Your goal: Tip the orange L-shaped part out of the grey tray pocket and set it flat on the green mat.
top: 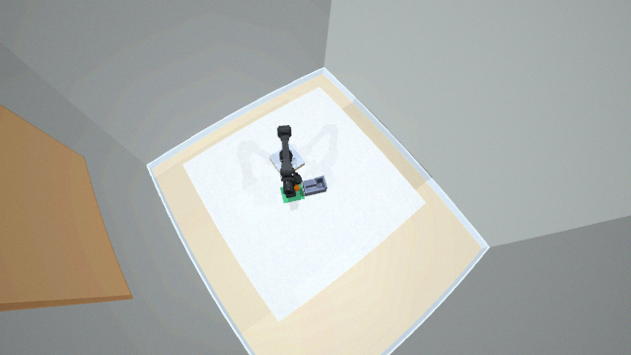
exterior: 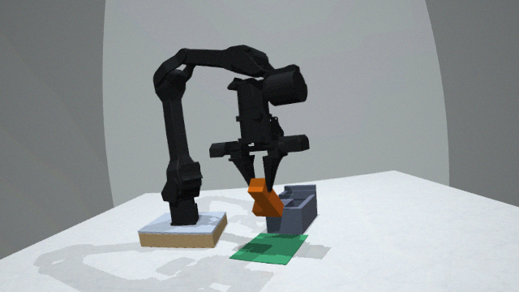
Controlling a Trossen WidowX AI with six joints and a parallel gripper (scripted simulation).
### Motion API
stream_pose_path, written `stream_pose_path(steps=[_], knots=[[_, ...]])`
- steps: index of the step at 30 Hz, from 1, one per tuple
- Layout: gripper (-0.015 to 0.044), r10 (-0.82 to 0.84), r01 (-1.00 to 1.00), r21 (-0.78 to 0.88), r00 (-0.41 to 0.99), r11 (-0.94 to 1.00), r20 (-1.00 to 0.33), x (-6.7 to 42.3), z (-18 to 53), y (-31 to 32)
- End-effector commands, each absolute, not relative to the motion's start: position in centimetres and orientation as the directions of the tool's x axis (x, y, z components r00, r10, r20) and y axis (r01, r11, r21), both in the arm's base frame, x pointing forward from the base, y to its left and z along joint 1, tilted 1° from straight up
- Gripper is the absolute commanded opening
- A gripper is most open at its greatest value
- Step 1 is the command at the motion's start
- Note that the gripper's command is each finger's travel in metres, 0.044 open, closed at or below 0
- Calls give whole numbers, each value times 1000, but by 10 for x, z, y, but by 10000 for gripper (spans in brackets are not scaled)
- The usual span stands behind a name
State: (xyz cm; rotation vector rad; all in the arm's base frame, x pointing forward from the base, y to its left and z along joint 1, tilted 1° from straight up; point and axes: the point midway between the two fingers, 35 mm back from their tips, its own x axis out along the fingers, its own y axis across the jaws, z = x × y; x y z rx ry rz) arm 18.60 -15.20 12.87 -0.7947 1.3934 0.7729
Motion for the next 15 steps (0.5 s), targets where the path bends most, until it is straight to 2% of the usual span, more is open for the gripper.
stream_pose_path(steps=[1, 15], knots=[[0, 6, -849, -24, 32, 528, -999, 186, 122, -151], [0, 6, -849, -24, 32, 528, -999, 187, 100, -151]])
